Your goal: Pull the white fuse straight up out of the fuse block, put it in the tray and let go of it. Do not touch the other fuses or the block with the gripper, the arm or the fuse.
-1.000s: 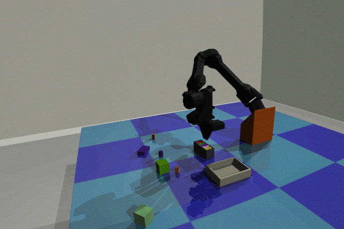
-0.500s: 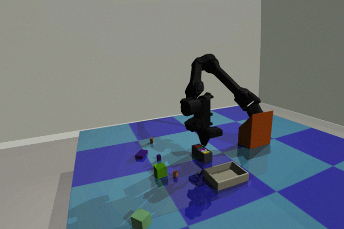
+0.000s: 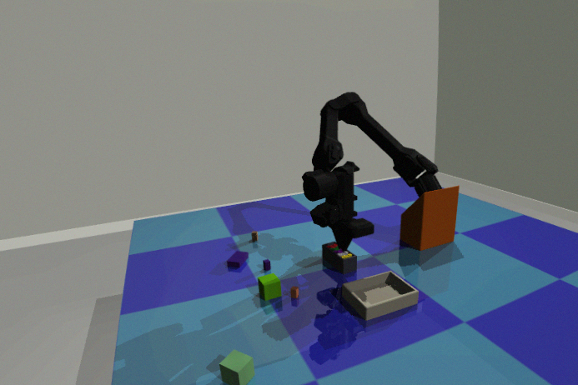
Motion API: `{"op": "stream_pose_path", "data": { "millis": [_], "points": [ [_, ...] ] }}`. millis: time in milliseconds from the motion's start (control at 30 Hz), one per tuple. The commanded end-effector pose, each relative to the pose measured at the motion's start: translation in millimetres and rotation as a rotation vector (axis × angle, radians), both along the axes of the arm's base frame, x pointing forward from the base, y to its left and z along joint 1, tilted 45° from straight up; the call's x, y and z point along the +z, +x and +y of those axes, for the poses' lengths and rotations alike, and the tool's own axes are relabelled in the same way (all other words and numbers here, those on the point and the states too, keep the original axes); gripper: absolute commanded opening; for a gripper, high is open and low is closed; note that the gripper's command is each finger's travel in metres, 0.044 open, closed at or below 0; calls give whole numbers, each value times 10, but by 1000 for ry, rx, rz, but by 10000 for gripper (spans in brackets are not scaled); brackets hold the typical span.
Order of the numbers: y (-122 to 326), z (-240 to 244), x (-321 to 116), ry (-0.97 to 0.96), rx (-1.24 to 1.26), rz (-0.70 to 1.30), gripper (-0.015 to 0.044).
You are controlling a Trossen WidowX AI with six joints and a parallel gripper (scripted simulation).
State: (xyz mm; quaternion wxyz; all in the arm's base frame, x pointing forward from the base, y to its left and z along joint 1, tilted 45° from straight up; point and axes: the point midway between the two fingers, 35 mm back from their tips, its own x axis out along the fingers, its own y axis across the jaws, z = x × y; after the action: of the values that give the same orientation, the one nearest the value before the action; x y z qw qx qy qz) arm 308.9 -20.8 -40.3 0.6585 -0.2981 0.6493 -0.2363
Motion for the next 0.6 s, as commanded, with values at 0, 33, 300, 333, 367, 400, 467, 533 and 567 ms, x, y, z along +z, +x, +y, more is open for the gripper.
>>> {"op": "stream_pose_path", "data": {
  "millis": [0, 33, 300, 333, 367, 400, 467, 533, 567],
  "points": [
    [-11, -36, -26, -6, 4, 7, 63],
    [-11, -37, -27, -6, 4, 7, 63],
    [-11, -37, -27, -6, 4, 7, 63],
    [-11, -37, -27, -6, 4, 7, 63],
    [-11, -37, -27, -6, 4, 7, 63],
    [-11, -38, -29, -6, 4, 7, 63],
    [-10, -44, -34, -6, 4, 7, 63],
    [-10, -53, -44, -6, 4, 7, 63],
    [-9, -59, -50, -6, 4, 7, 63]
  ]
}}
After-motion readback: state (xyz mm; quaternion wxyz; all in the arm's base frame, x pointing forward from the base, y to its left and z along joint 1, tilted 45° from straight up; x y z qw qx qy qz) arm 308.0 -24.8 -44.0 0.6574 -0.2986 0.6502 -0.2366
